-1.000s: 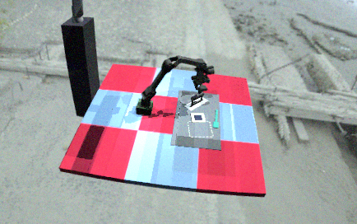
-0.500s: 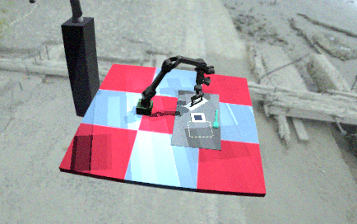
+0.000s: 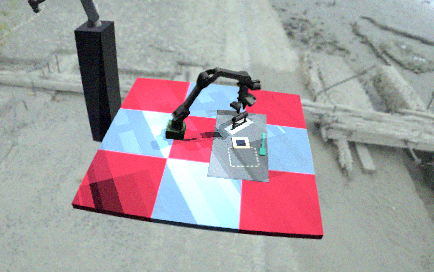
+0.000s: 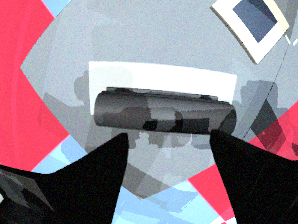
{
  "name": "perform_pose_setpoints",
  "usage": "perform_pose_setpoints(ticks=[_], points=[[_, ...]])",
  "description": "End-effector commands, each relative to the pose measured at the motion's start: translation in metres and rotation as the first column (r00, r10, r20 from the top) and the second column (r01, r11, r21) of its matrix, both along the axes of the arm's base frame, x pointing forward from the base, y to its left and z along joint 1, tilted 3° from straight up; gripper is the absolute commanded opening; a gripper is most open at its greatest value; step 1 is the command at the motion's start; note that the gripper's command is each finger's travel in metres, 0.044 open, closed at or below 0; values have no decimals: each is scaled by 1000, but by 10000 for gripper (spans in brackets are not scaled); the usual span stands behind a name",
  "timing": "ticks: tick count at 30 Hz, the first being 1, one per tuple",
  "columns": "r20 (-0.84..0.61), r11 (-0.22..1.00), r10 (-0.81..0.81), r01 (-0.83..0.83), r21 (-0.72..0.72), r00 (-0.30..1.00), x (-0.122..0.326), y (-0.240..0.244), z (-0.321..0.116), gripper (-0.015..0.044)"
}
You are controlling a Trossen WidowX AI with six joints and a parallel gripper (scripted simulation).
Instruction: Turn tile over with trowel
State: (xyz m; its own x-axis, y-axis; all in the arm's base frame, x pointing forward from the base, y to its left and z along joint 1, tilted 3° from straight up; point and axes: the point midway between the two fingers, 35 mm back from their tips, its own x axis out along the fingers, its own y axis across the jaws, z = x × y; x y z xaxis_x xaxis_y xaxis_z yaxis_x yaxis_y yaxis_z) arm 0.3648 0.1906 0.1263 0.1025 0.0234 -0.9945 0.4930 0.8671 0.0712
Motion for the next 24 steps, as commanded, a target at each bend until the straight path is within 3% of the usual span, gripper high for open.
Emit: perform_pose_setpoints(ticks=[1,12,24], points=[[-11,993,-119,119,4,993,0,0,-3,270],[-28,878,-476,477,36,879,0,0,-3,270],[-58,612,-787,789,60,615,1,0,-2,270]])
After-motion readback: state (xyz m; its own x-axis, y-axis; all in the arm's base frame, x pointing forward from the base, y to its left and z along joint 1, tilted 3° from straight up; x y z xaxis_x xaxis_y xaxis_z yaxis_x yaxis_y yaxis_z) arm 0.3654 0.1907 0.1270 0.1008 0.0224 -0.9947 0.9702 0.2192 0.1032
